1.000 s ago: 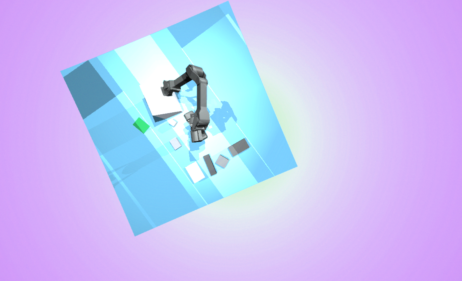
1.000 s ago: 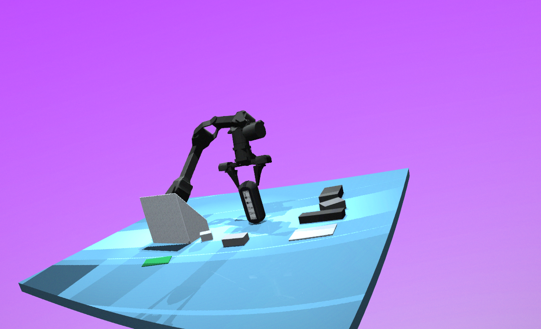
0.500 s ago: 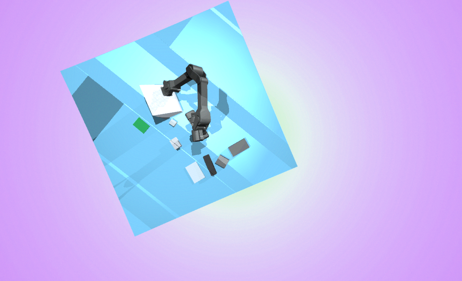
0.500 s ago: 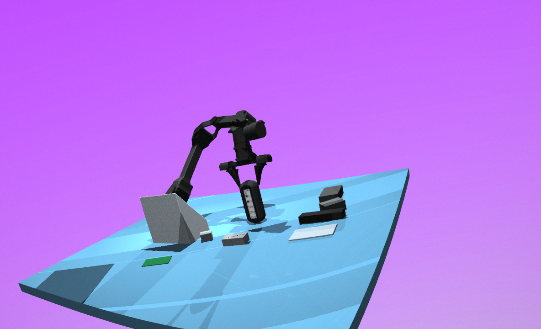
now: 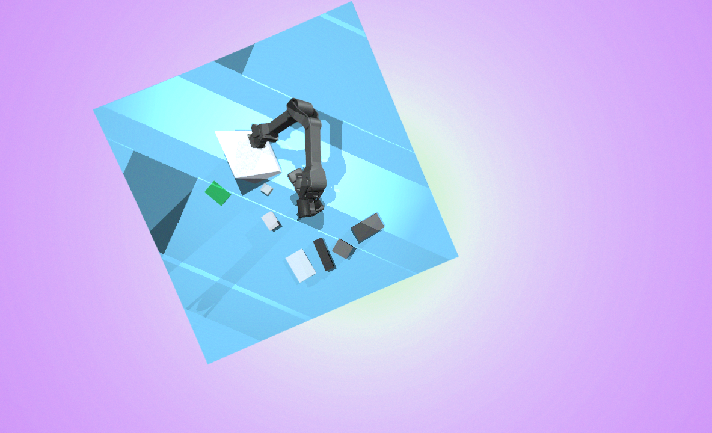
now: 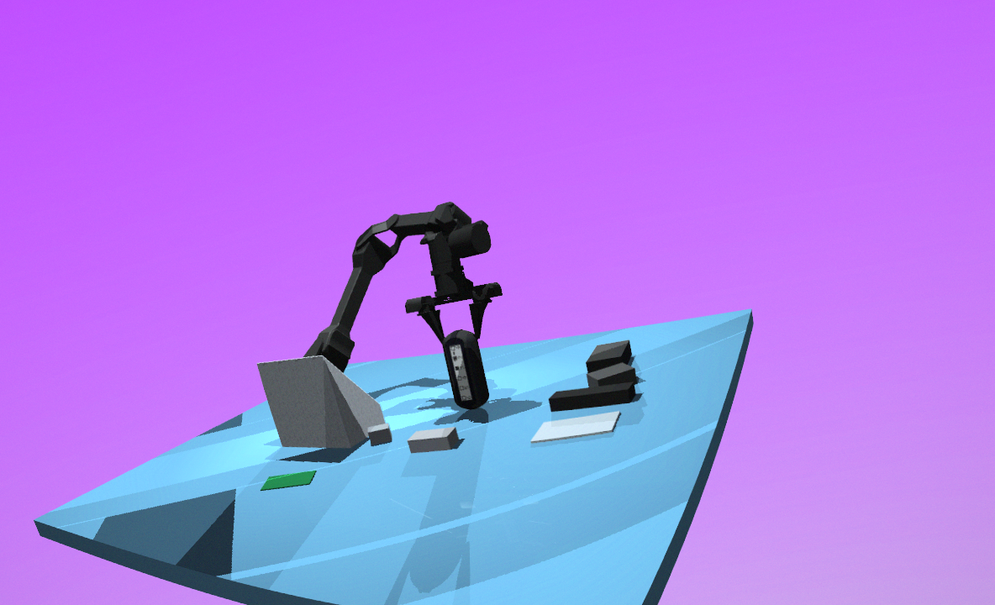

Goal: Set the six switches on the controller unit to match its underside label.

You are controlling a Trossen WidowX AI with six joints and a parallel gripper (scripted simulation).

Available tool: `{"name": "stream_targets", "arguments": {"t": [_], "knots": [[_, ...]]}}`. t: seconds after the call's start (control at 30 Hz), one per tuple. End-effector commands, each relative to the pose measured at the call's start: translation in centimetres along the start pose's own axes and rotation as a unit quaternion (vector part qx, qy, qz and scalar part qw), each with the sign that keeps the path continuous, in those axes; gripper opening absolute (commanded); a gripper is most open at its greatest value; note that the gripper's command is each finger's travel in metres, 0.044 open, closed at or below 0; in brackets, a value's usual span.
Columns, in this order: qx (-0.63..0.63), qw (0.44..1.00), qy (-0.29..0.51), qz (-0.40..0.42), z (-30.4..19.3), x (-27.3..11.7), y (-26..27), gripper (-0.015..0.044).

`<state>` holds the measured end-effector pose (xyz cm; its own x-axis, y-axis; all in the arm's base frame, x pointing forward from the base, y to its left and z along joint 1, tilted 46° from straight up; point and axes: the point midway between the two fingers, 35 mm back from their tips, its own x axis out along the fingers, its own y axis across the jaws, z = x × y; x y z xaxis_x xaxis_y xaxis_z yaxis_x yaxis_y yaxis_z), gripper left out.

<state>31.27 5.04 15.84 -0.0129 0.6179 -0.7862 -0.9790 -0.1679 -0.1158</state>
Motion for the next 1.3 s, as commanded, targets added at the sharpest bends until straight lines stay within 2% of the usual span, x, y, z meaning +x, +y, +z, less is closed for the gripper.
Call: {"name": "stream_targets", "arguments": {"t": [0.0, 1.27], "knots": [[-0.001, 1.0, -0.014, 0.002, 0.8, 0.2, 0.0, 0.0338], [-0.001, 0.998, -0.059, 0.002, 3.6, 0.6, 0.0, 0.0338]]}}
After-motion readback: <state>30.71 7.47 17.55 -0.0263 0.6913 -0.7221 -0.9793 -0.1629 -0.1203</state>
